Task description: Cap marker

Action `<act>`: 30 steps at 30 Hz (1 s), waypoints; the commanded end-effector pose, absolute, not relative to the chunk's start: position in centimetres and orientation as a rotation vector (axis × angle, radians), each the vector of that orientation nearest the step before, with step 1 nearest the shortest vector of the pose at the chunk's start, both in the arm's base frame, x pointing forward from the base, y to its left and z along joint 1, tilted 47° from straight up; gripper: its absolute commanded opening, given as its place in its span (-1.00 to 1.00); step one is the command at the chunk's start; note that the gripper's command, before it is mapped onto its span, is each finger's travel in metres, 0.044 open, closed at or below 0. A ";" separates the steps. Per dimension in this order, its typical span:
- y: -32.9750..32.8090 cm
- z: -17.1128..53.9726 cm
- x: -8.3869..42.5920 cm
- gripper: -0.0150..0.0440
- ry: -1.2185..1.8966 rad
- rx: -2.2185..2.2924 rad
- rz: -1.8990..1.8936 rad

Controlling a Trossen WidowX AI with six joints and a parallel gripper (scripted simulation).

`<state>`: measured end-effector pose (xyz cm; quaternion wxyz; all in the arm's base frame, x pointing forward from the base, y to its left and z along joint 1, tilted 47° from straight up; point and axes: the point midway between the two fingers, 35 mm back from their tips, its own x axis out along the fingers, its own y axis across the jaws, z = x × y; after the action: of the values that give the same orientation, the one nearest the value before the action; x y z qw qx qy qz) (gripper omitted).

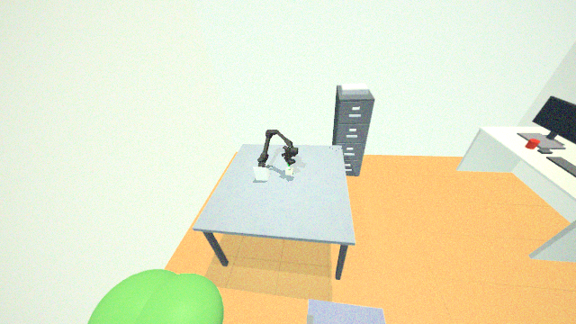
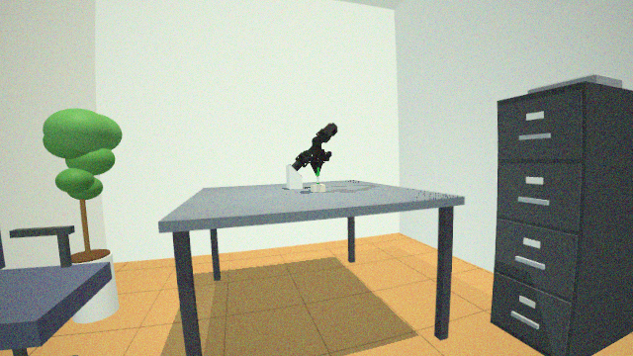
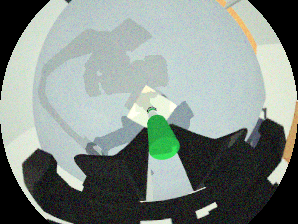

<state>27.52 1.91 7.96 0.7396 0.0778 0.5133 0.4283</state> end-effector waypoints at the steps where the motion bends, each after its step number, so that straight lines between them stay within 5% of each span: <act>1: 2.4 7.5 27.6 -0.49 1.127 0.180 0.937; 27: 4.5 5.6 27.7 -0.49 1.125 0.182 0.940; 30: 4.5 5.6 27.7 -0.22 1.125 0.176 0.941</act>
<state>27.73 4.47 5.63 0.7393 0.0800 0.5128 0.4291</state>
